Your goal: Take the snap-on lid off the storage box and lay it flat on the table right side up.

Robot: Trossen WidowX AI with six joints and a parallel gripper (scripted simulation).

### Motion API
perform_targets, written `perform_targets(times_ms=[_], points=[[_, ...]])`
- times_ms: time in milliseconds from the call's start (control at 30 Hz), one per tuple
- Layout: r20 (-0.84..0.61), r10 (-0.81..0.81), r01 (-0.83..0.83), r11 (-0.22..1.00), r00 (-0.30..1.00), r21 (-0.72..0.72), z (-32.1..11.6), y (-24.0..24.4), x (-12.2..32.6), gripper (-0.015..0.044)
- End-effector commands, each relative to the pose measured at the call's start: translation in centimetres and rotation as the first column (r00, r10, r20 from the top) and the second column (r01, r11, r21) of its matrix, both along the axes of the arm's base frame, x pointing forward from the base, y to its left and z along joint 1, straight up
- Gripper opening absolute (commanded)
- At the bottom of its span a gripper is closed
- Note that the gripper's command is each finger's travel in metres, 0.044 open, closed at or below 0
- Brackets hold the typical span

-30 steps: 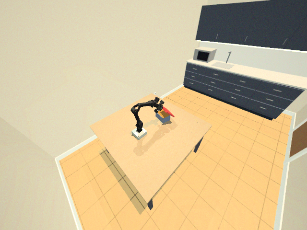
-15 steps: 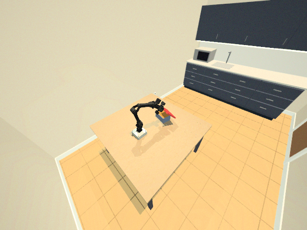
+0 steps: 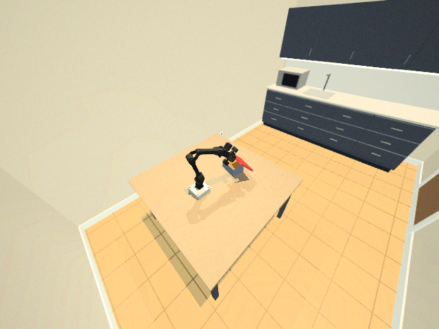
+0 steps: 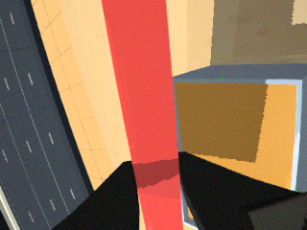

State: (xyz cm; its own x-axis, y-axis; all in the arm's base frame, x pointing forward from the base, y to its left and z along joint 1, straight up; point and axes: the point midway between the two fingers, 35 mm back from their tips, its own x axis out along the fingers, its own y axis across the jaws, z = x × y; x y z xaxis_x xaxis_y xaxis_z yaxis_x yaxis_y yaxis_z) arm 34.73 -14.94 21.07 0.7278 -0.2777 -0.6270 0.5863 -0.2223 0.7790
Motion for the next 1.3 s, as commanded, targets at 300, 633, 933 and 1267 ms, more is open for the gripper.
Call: perform_targets(times_ms=[300,633,933,1267], points=[[0.006,0.006,-0.006,1.0,1.0,-0.007,0.2,-2.3,-1.2,0.0],[0.005,0.006,-0.006,1.0,1.0,-0.009,0.2,-4.1,-2.2,0.0],[0.004,0.006,-0.006,1.0,1.0,-0.01,0.2,-5.7,-3.0,0.0],[0.004,0.006,-0.006,1.0,1.0,-0.012,0.3,-7.4,-4.0,0.0]])
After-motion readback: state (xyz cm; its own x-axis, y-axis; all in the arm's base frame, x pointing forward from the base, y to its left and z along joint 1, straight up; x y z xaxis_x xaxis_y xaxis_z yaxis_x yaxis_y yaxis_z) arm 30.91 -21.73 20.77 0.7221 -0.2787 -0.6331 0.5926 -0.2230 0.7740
